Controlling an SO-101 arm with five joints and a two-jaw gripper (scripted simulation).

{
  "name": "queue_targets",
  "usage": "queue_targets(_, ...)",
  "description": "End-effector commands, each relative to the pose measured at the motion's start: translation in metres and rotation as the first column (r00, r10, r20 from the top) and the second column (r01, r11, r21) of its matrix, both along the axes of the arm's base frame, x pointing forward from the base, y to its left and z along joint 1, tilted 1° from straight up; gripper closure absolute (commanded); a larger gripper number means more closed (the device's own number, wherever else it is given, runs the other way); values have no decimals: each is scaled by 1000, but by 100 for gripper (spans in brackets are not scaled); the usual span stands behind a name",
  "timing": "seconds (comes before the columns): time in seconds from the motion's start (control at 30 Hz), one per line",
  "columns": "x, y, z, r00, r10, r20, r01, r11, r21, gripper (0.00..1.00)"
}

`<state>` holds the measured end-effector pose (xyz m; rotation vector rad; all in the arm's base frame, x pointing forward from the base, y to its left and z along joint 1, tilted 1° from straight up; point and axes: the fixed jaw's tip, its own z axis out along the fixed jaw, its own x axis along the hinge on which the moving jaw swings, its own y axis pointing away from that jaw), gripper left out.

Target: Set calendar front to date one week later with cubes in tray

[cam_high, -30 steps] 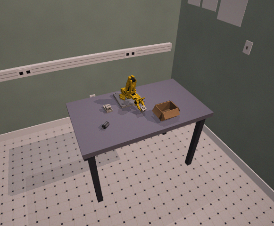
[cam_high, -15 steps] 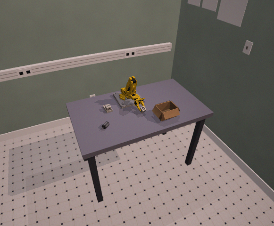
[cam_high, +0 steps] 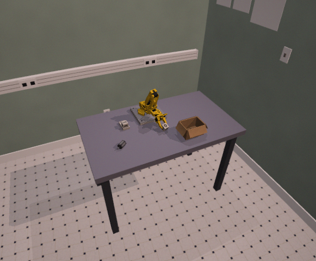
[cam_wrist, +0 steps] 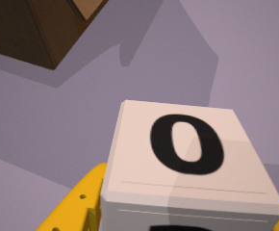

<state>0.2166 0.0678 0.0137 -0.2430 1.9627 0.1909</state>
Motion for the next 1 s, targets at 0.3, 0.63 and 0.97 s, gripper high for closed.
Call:
queue_targets(0.3, 2, -1, 1, 1000, -3, 14, 3, 1000, -5, 76)
queue_targets(0.63, 2, -1, 1, 1000, -3, 14, 3, 1000, -5, 75)
queue_targets(0.97, 2, -1, 1, 1000, -3, 14, 3, 1000, -5, 70)
